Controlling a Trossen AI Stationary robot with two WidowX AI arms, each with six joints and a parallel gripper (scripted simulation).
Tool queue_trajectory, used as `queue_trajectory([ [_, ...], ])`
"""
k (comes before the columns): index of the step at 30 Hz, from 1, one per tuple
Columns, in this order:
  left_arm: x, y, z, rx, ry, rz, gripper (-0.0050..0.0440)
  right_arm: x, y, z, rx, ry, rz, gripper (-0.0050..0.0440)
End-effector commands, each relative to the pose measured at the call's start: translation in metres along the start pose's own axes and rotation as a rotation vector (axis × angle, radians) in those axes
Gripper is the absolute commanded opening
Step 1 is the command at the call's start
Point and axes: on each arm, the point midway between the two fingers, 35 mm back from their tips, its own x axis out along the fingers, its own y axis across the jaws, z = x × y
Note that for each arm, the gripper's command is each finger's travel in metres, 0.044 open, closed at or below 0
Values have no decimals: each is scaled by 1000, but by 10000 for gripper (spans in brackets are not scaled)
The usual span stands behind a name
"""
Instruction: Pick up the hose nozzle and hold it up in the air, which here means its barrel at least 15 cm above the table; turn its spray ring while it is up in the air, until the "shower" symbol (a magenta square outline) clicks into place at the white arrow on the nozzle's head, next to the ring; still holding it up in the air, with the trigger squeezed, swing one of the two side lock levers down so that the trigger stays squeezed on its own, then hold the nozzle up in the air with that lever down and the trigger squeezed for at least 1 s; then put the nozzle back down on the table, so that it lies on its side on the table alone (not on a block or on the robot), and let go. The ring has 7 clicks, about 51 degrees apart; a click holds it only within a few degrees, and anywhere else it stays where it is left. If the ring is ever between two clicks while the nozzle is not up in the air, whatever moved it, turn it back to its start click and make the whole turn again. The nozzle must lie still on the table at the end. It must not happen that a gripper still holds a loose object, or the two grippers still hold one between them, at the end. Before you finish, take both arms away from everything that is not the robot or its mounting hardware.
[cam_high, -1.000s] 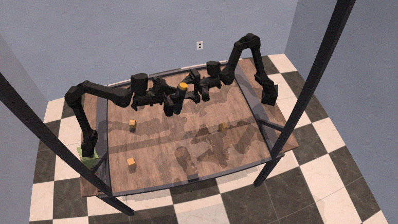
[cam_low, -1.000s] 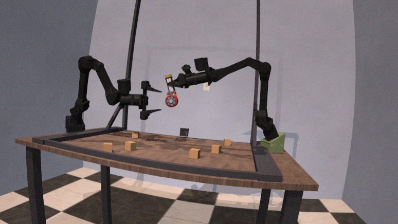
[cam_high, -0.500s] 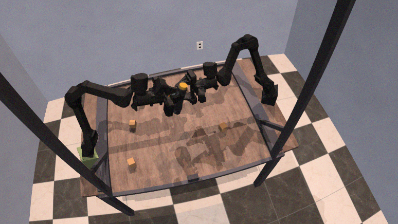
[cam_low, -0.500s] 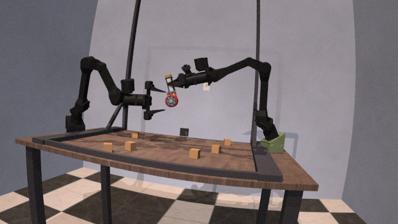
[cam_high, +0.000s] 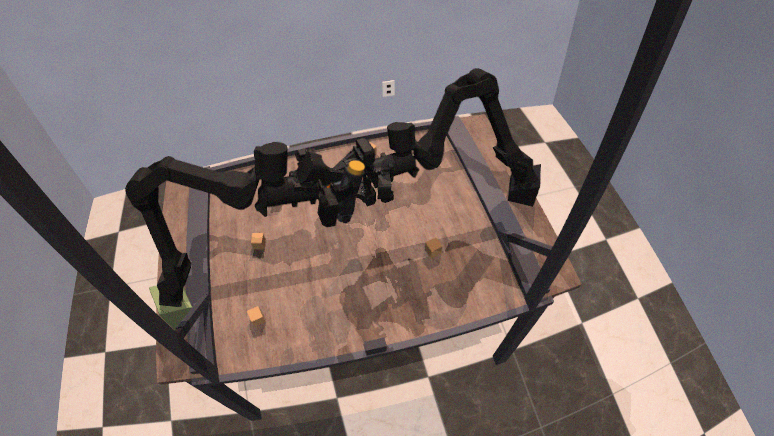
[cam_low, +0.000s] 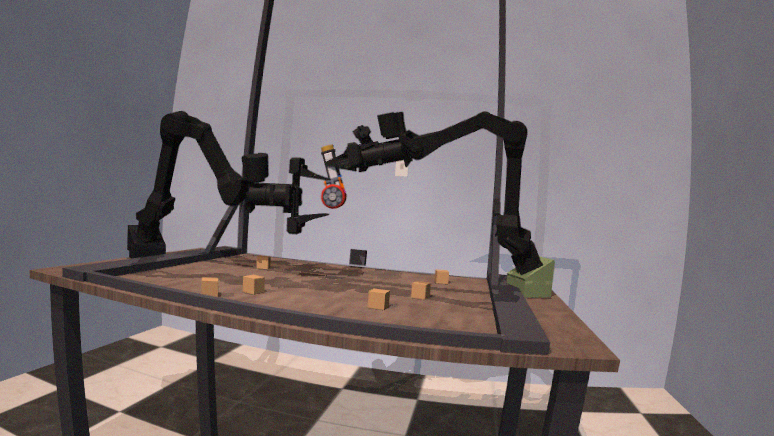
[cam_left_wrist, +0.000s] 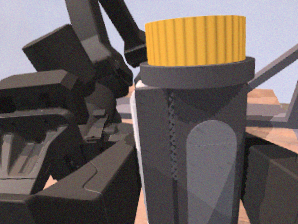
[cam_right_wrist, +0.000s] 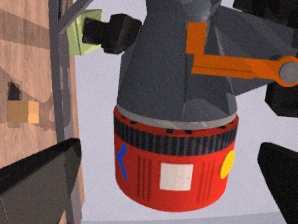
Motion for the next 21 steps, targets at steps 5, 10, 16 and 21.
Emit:
queue_trajectory([
  [5, -6, 5, 17, -9, -43, 5, 170, 12, -10, -3, -6, 11, -21, 408],
  [10, -6, 5, 17, -9, -43, 5, 170, 20, -10, -3, -6, 11, -22, 408],
  [16, -6, 5, 17, -9, -43, 5, 170, 20, -10, -3, -6, 12, -22, 0],
  [21, -6, 5, 17, -9, -43, 5, 170, 20, -10, -3, -6, 12, -22, 0],
])
